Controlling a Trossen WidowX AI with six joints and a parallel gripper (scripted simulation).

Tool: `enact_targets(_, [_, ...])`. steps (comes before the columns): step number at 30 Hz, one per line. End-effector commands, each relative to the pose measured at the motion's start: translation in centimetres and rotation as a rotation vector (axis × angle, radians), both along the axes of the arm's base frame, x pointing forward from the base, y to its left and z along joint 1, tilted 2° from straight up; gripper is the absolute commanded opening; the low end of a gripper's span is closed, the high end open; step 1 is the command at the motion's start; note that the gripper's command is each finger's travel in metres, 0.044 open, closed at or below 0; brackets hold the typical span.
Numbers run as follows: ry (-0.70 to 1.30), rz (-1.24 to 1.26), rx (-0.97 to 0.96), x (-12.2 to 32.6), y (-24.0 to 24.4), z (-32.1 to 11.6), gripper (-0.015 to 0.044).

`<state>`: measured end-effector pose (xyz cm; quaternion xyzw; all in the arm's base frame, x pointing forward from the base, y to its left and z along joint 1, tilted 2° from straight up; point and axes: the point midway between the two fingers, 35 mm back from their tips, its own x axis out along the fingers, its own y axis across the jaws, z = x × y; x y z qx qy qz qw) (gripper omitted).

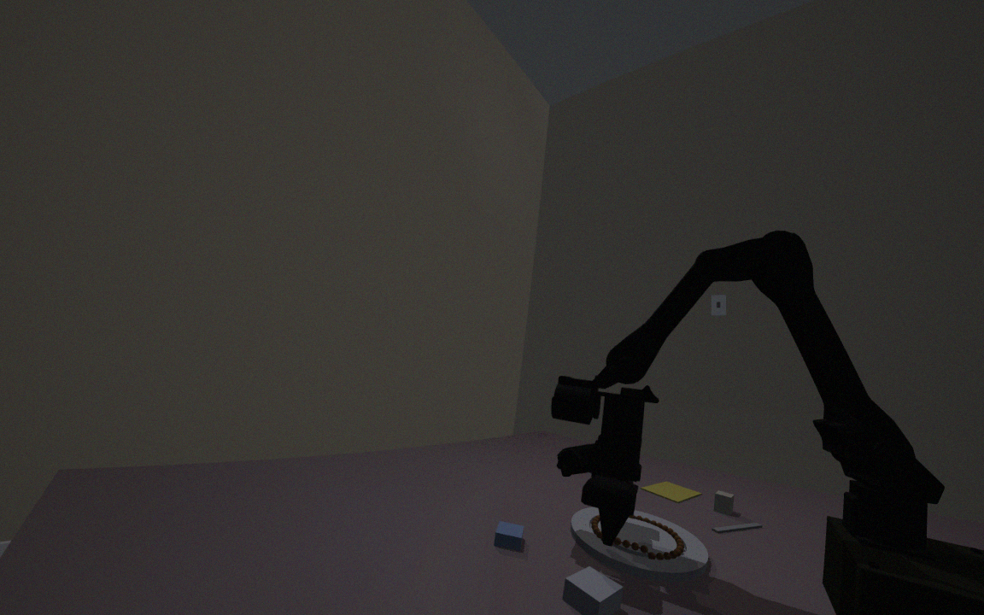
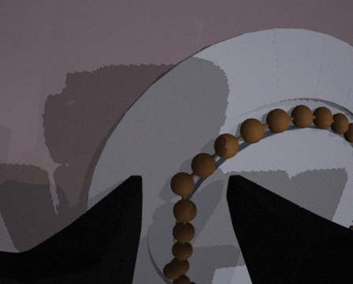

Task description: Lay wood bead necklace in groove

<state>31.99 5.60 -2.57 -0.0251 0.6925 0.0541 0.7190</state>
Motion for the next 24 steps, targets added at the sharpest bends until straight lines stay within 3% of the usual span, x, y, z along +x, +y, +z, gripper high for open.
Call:
enact_targets(1, [0.0, 0.0, 0.0, 0.0, 0.0, 0.03, 0.0263])
enact_targets(8, [0.002, -0.001, 0.0, -0.04, -0.01, 0.18, 0.044])
enact_targets(24, [0.004, -0.006, 0.0, -0.05, -0.02, 0.47, 0.044])
